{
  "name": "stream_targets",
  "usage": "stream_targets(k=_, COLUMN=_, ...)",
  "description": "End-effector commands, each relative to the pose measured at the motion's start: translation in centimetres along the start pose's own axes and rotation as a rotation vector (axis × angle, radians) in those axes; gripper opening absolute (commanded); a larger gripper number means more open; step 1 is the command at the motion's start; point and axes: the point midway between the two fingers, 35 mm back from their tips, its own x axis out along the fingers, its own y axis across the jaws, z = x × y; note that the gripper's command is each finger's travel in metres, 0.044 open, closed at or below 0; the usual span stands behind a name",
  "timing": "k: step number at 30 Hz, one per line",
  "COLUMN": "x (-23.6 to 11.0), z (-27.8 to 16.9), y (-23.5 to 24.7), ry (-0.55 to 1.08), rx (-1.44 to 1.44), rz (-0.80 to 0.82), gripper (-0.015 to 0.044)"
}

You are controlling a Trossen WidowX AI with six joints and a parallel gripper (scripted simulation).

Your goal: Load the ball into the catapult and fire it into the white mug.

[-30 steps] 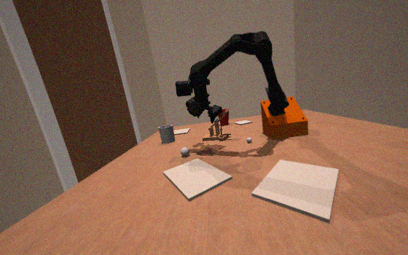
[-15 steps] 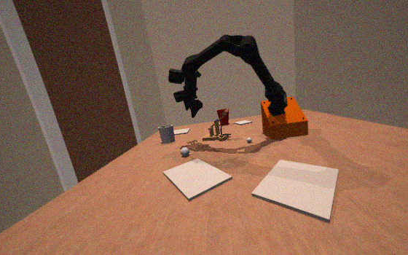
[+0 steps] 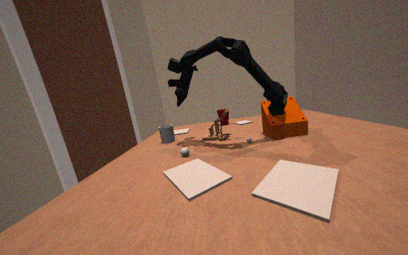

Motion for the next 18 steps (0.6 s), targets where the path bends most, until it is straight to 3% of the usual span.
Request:
stream_targets(k=1, x=-0.8, z=1.3, y=-2.2, ry=-0.067, rx=0.099, rz=0.030, gripper=0.0440)
stream_targets(k=8, x=-2.2, z=2.8, y=-5.8, ry=-0.167, rx=0.253, rz=0.087, gripper=0.0440)
stream_targets(k=18, x=-2.2, z=2.9, y=-5.9, ry=-0.170, rx=0.257, rz=0.089, gripper=0.0440)
